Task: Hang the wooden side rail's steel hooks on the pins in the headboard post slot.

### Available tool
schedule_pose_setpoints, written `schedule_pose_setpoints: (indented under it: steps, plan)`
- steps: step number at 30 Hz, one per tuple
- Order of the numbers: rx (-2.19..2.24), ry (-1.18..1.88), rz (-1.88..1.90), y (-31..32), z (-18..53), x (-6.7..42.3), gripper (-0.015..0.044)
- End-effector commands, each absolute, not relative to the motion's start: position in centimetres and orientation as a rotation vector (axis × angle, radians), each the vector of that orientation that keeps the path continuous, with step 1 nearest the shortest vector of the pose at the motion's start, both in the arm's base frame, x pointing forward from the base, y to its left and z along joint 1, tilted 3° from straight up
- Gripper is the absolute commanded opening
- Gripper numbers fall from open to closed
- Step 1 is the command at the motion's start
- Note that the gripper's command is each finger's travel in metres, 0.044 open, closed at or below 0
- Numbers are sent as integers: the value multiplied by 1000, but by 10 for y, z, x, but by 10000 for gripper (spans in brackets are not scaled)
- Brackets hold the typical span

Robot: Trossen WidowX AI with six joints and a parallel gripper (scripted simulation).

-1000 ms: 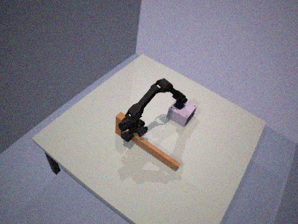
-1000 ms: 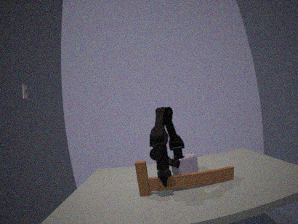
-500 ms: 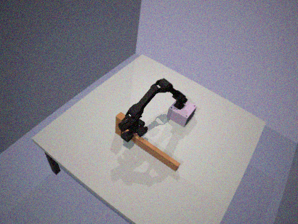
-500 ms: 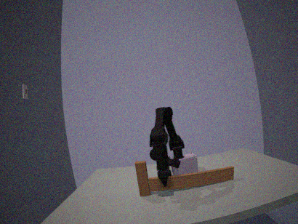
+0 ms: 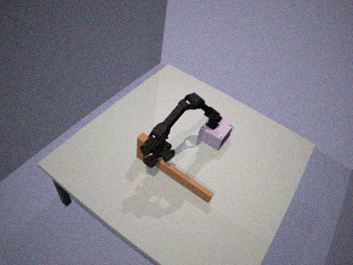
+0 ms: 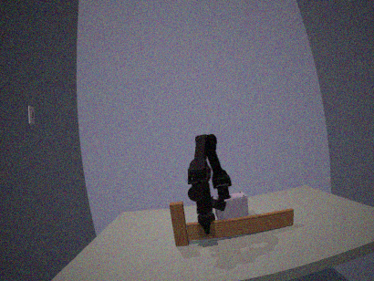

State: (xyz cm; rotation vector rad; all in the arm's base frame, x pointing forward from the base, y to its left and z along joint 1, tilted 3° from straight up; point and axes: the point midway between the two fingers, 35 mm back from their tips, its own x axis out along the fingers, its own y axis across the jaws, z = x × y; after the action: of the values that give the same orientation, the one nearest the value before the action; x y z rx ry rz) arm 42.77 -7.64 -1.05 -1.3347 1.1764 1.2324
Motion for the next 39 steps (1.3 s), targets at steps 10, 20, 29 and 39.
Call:
schedule_pose_setpoints:
  steps: [10,20,29,39]
  plan:
    - [-1335,1177,1231,-76,-5,428,368]
    - [-1339,1178,1226,-74,29,426,440]
    - [-1337,1176,1227,-44,28,423,440]
    - [-1338,1175,1245,-43,24,423,440]
